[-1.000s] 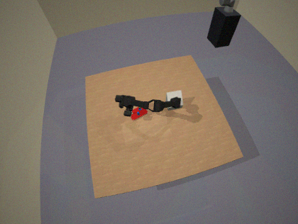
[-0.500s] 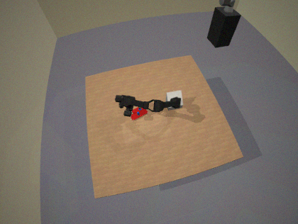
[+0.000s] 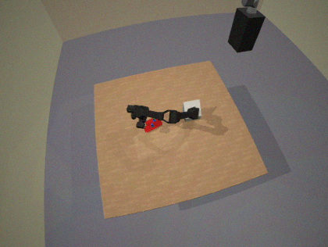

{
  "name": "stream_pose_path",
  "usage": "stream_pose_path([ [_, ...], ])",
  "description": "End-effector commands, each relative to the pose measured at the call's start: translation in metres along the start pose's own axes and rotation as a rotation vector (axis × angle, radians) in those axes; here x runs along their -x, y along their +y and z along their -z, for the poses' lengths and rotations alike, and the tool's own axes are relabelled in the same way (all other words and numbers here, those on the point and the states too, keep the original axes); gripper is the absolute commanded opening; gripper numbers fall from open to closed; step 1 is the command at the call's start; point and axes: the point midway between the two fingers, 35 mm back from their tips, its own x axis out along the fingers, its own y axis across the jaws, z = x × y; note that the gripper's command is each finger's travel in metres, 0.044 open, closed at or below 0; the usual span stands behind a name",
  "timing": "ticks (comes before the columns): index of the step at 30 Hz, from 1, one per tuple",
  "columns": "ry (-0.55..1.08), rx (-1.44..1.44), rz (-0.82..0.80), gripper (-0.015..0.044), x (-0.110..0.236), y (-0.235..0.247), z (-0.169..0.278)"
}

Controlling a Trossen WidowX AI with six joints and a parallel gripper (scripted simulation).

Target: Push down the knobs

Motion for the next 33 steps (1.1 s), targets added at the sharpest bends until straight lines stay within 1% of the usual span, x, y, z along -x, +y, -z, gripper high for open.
stream_pose_path([
  [1, 0.011, 0.017, -0.001, 0.0000, -0.012, 0.004, -0.001],
  [23, 0.011, 0.017, -0.001, 0.0000, -0.013, 0.004, -0.001],
  [33, 0.011, 0.017, 0.000, 0.0000, 0.000, 0.004, -0.001],
])
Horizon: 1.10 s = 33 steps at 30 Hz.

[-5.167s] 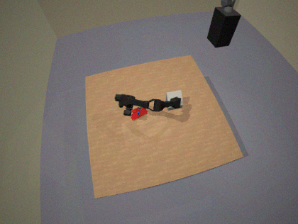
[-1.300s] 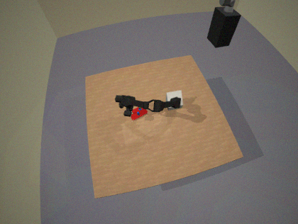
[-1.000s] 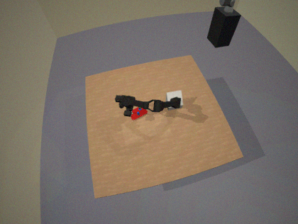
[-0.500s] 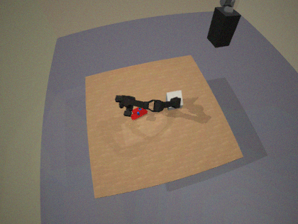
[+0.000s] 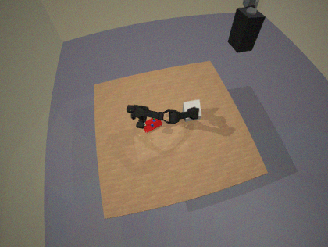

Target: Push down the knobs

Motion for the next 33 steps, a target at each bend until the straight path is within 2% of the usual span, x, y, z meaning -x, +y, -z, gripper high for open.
stream_pose_path([
  [1, 0.010, 0.017, 0.000, 0.0000, -0.001, 0.002, -0.001],
  [13, 0.010, 0.017, 0.001, 0.0000, 0.017, 0.002, -0.001],
  [22, 0.014, 0.011, 0.001, 0.0236, 0.012, 0.002, 0.002],
  [29, 0.010, 0.005, 0.011, 0.0420, 0.038, -0.031, 0.064],
  [30, 0.011, 0.005, 0.012, 0.0440, 0.040, -0.036, 0.075],
  [33, 0.012, 0.005, 0.013, 0.0440, 0.045, -0.050, 0.109],
])
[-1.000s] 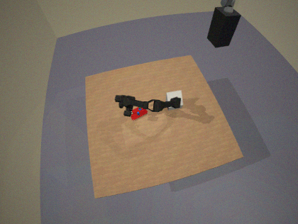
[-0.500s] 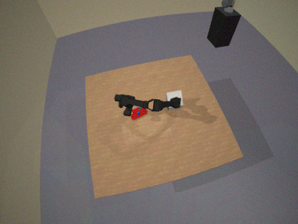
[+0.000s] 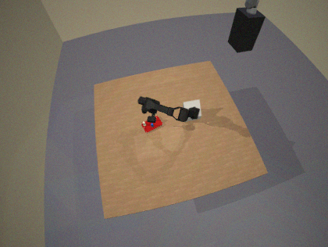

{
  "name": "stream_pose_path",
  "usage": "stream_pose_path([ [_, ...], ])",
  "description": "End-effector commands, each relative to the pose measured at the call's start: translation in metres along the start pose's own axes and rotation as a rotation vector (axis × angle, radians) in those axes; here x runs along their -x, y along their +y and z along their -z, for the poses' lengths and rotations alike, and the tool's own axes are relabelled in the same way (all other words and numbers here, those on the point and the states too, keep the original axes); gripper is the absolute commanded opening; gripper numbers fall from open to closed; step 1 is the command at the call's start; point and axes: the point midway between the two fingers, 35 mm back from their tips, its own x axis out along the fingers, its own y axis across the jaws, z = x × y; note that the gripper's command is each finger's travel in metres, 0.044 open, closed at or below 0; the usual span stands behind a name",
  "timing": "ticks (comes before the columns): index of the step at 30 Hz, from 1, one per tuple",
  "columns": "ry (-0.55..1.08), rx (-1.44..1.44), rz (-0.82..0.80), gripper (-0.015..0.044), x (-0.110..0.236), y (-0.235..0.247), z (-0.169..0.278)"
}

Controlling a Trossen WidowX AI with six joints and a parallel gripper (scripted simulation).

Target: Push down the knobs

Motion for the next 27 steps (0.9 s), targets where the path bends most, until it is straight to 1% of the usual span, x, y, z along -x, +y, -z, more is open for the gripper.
stream_pose_path([
  [1, -0.002, 0.012, 0.006, 0.0440, 0.004, -0.013, 0.038],
  [5, 0.002, 0.013, 0.002, 0.0440, 0.001, -0.027, 0.087],
  [7, 0.004, 0.013, 0.000, 0.0440, -0.002, -0.031, 0.103],
  [27, 0.004, 0.014, -0.001, 0.0440, -0.002, -0.032, 0.105],
])
